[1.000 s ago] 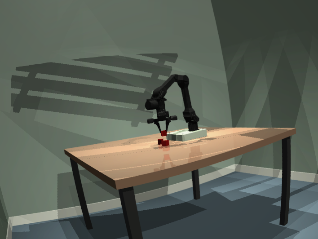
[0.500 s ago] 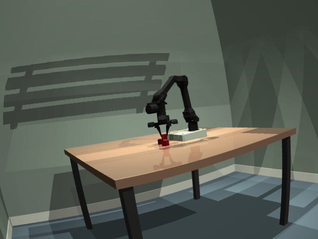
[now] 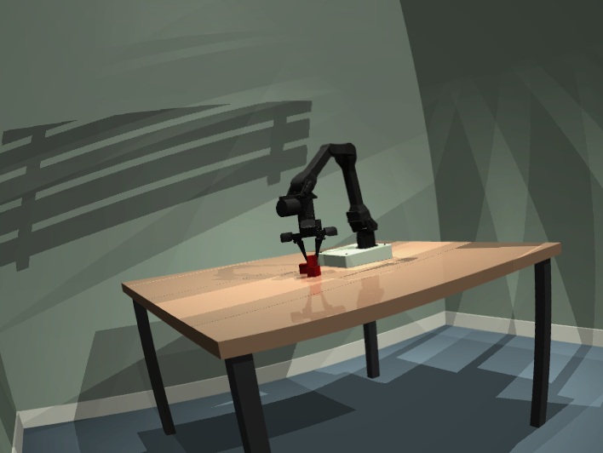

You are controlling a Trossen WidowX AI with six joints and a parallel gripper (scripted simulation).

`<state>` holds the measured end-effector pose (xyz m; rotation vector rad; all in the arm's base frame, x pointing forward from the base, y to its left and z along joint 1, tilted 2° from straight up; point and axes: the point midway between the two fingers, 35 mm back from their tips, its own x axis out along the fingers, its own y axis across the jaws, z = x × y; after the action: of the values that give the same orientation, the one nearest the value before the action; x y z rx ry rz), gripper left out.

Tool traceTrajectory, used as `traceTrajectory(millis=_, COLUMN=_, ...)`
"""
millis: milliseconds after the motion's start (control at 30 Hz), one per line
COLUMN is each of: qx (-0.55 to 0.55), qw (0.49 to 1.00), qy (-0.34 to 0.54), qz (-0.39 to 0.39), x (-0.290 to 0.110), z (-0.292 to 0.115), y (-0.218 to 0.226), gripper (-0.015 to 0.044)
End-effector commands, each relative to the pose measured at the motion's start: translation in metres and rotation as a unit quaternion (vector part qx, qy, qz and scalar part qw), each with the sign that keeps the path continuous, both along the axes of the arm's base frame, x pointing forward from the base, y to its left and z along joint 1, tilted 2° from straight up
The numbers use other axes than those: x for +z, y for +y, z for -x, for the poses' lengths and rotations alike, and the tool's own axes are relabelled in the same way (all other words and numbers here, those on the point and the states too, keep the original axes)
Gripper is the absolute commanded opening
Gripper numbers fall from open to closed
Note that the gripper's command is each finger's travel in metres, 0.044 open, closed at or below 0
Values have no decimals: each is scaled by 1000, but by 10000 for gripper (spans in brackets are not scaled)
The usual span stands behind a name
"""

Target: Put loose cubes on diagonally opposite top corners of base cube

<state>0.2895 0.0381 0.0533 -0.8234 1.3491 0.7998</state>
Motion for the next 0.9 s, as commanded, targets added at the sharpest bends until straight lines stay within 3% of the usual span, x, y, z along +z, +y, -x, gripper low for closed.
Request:
traceTrajectory(millis=0, qx=-2, qw=1000, qy=-1, qz=3, x=-1, z=0, y=-1, gripper=105)
traceTrajectory(millis=200, qx=-2, qw=1000, qy=-1, qz=3, x=-1, z=0, y=-1, gripper=105)
traceTrajectory(millis=333, qx=-2, qw=1000, qy=-1, qz=3, x=-1, z=0, y=-1, gripper=205)
traceTrajectory(millis=867, qx=0, qw=1000, qy=0, qz=0, x=16, z=1, y=0, gripper=205)
